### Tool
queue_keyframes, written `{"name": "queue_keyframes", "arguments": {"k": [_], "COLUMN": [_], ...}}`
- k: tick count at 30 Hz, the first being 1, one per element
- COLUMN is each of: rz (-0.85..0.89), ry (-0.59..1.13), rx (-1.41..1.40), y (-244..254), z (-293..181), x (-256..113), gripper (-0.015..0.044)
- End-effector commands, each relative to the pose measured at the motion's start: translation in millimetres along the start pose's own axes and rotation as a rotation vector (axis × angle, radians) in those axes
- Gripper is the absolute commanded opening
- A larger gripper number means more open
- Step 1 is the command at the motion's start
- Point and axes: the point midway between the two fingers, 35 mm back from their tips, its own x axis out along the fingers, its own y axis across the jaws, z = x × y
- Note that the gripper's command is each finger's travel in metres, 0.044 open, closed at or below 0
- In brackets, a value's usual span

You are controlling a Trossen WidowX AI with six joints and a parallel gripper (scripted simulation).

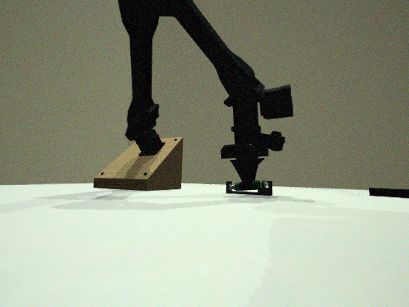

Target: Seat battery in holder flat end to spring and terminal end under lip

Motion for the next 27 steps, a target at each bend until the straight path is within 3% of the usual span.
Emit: {"name": "queue_keyframes", "arguments": {"k": [1, 27], "rz": [-0.001, 0.001], "ry": [0.044, 0.13], "rx": [-0.004, 0.001], "y": [-1.5, -4.1], "z": [-5.9, 1.0], "x": [3.8, 3.3], "gripper": [0.0062, 0.0062]}}
